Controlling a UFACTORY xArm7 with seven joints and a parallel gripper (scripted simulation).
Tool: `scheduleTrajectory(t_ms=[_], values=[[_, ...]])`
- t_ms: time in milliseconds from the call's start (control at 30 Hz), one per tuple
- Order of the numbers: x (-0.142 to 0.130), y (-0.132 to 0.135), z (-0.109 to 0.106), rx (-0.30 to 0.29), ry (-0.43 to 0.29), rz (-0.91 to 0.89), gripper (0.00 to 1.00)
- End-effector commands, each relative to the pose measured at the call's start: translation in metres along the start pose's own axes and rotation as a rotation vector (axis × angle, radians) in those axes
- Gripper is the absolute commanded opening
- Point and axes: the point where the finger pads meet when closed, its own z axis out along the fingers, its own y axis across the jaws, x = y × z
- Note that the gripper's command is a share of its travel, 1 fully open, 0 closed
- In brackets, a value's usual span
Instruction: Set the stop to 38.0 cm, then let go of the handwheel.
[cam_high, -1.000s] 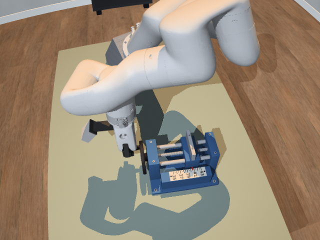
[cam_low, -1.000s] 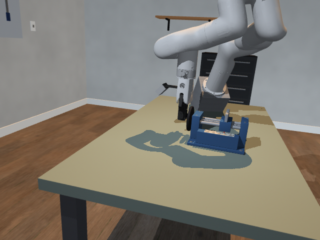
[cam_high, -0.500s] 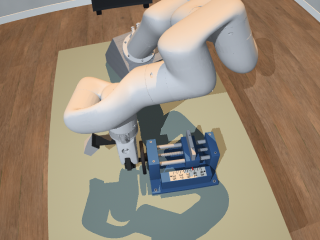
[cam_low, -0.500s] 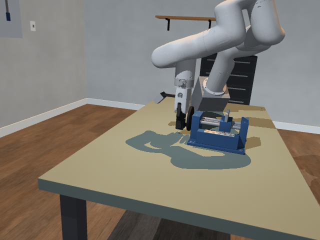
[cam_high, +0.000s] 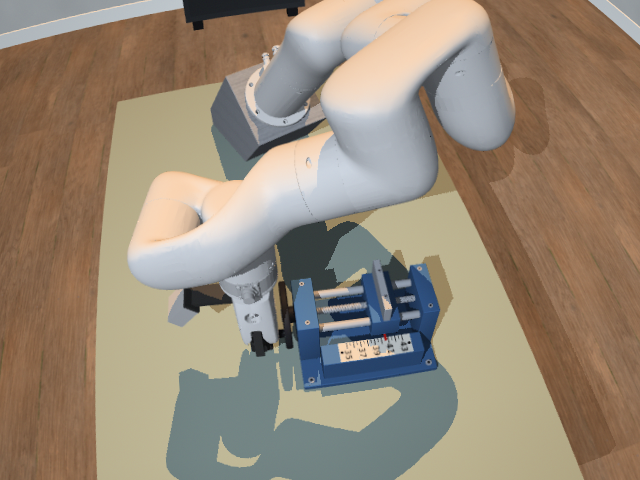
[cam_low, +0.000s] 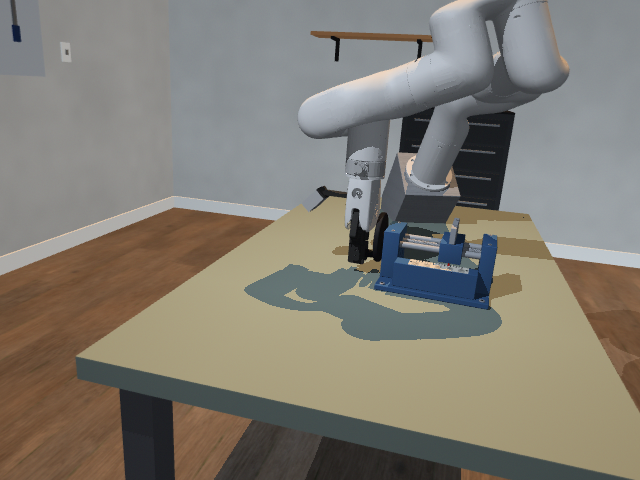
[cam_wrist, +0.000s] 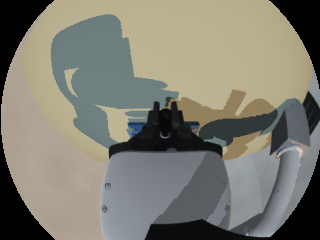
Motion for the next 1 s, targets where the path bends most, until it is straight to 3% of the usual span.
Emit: scheduleTrajectory(t_ms=[0, 433, 600, 967], values=[[0.001, -0.007, -0.004, 0.001, 0.000, 0.002, 0.06], [0.001, -0.022, -0.018, 0.001, 0.000, 0.002, 0.06], [0.001, -0.026, -0.034, 0.001, 0.000, 0.002, 0.06], [0.001, -0.008, -0.066, 0.001, 0.000, 0.002, 0.06]])
